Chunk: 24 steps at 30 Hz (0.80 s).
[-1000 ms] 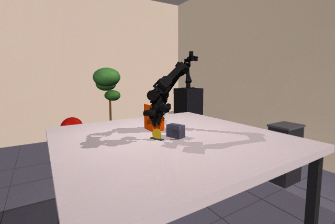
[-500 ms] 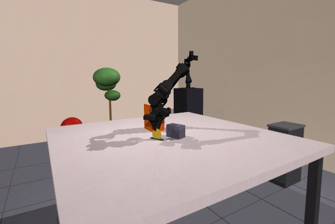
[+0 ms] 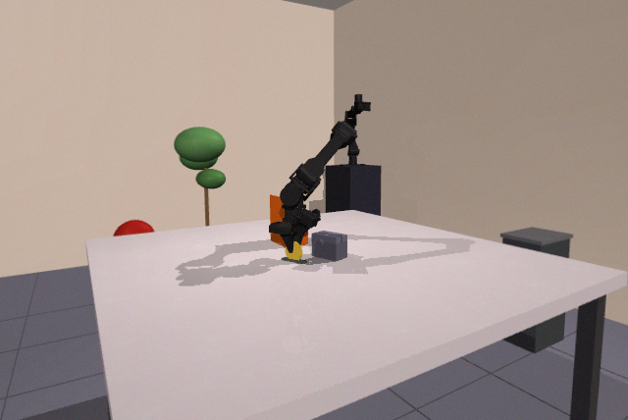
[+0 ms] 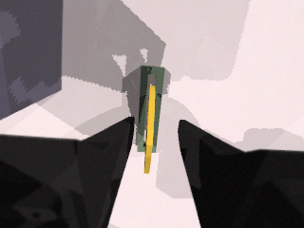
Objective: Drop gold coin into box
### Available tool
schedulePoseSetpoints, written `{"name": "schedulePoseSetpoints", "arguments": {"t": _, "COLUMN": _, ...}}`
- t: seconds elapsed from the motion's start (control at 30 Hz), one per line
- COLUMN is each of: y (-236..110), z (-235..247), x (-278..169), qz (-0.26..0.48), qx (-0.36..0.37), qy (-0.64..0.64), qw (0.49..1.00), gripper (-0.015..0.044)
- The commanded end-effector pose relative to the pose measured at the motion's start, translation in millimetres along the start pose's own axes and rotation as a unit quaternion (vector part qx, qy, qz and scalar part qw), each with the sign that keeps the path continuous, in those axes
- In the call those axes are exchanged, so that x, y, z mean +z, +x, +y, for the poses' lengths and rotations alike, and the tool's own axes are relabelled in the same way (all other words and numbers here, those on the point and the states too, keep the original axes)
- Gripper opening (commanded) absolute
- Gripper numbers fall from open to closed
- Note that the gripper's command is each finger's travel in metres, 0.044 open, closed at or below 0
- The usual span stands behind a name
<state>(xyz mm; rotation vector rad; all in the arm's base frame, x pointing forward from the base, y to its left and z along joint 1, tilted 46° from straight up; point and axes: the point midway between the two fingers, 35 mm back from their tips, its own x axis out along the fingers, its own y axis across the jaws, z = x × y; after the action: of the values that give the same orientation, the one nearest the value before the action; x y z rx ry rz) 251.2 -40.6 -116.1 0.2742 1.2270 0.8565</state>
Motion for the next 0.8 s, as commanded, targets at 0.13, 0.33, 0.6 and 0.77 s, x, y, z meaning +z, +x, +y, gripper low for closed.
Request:
{"name": "schedulePoseSetpoints", "arguments": {"t": 0.13, "y": 15.7, "z": 4.1, "x": -4.3, "qz": 0.0, "qx": 0.007, "qy": 0.008, "qw": 1.0, "gripper": 0.0161}}
{"name": "schedulePoseSetpoints", "arguments": {"t": 0.33, "y": 23.8, "z": 5.3, "x": -4.9, "qz": 0.0, "qx": 0.008, "qy": 0.008, "qw": 1.0, "gripper": 0.0161}}
{"name": "schedulePoseSetpoints", "arguments": {"t": 0.6, "y": 24.0, "z": 5.4, "x": -4.9, "qz": 0.0, "qx": 0.008, "qy": 0.008, "qw": 1.0, "gripper": 0.0082}}
{"name": "schedulePoseSetpoints", "arguments": {"t": 0.77, "y": 24.0, "z": 5.4, "x": -4.9, "qz": 0.0, "qx": 0.008, "qy": 0.008, "qw": 1.0, "gripper": 0.0}}
